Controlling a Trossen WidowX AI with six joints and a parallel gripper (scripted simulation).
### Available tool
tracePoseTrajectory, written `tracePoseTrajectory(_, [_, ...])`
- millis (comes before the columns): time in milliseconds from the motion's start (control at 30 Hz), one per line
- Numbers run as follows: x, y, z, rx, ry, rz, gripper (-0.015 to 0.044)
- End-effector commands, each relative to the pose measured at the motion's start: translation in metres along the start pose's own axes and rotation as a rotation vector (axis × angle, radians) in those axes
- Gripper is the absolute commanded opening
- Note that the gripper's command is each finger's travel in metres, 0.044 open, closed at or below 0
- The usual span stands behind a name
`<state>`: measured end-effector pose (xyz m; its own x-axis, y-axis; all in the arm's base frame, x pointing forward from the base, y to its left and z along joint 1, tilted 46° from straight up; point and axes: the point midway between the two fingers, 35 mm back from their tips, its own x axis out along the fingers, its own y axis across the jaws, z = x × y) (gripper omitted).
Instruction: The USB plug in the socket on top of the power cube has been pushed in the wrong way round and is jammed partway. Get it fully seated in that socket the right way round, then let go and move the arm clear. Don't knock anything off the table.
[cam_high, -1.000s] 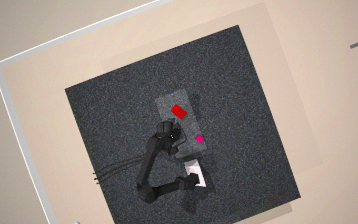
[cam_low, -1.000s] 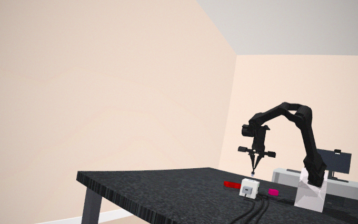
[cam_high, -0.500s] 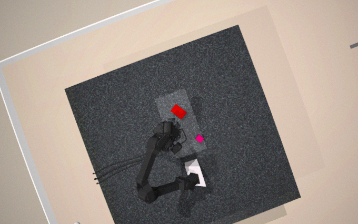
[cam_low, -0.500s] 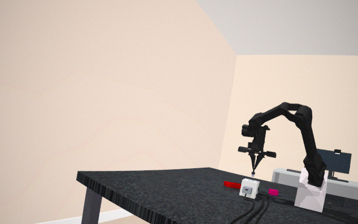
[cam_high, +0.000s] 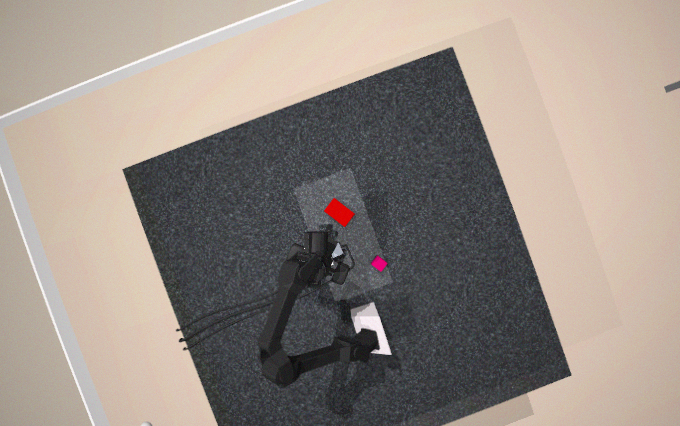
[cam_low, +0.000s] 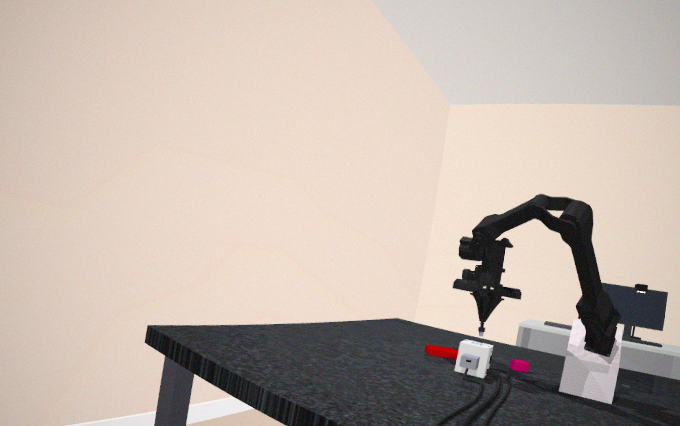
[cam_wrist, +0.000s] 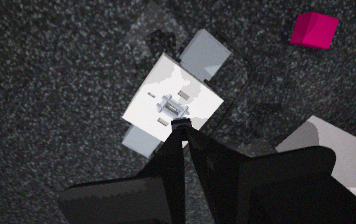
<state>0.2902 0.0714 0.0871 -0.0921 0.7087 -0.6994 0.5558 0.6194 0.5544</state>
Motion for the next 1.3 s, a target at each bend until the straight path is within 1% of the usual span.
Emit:
tracePoseTrajectory(0, [0.0001,-0.0003,-0.0001,-0.083,0.000,0.000,0.0000])
tracePoseTrajectory(1267, [0.0001,-0.0003,-0.0001,-1.077,0.001,0.000,0.0000])
